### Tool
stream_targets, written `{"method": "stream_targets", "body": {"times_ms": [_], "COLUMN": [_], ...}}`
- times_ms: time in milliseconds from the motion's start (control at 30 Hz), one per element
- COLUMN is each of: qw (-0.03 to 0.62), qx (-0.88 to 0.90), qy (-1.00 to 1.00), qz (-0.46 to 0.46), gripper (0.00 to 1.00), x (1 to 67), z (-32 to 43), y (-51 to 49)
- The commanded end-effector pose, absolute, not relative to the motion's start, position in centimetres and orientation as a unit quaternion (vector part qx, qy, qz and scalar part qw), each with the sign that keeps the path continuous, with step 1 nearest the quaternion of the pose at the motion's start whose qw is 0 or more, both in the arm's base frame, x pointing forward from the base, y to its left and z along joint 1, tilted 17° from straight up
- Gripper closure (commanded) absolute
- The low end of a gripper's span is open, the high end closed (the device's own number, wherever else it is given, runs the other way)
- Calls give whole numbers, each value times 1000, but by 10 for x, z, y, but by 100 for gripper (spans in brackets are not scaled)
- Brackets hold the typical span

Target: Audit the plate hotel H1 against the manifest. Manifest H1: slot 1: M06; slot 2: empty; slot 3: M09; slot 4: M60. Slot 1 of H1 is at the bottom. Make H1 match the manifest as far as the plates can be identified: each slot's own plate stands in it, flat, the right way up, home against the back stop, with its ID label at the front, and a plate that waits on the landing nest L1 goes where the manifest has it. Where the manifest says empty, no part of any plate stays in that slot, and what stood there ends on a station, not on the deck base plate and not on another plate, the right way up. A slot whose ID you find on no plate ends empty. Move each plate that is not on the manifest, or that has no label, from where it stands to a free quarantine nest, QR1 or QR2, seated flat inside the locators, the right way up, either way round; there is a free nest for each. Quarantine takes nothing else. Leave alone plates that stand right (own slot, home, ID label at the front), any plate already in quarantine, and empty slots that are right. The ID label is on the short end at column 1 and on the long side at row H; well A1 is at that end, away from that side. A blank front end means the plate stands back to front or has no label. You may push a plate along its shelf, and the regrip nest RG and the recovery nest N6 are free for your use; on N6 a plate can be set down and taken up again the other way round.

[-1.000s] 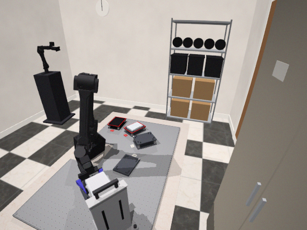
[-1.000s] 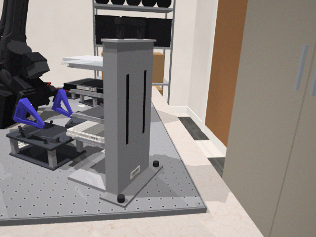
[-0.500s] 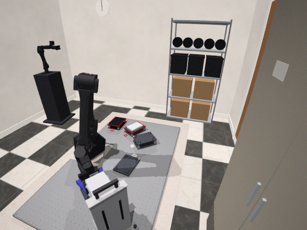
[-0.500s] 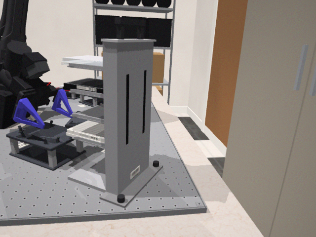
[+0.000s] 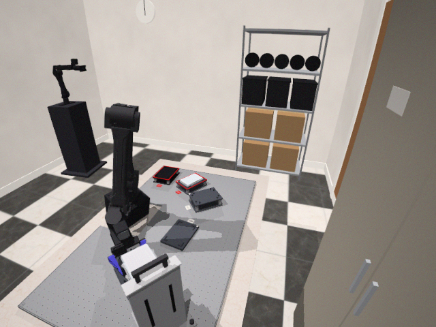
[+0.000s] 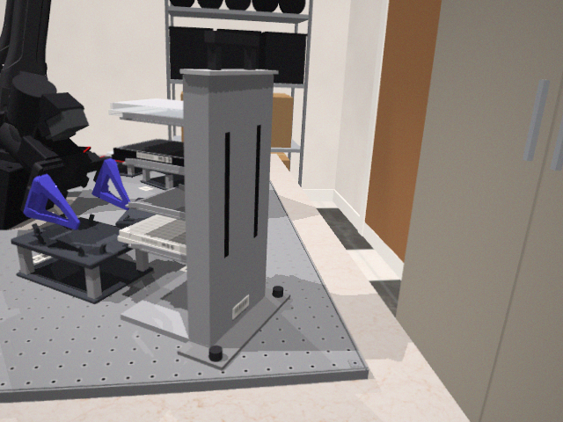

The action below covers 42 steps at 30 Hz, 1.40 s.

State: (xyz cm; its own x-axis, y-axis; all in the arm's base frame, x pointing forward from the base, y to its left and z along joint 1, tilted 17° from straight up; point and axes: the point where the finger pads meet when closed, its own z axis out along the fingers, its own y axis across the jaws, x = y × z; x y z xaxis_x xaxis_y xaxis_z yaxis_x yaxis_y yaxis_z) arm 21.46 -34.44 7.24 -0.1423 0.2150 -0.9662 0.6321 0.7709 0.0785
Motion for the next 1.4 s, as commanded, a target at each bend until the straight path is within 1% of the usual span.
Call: {"method": "stream_targets", "body": {"times_ms": [0, 333, 933, 1367], "qw": [595, 595, 590, 589], "qx": [285, 285, 287, 287], "qy": [728, 728, 730, 731], "qz": [-187, -187, -189, -188], "gripper": [0, 0, 0, 0], "x": [215, 215, 190, 179], "z": [81, 81, 68, 81], "y": [-351, -351, -332, -322]}}
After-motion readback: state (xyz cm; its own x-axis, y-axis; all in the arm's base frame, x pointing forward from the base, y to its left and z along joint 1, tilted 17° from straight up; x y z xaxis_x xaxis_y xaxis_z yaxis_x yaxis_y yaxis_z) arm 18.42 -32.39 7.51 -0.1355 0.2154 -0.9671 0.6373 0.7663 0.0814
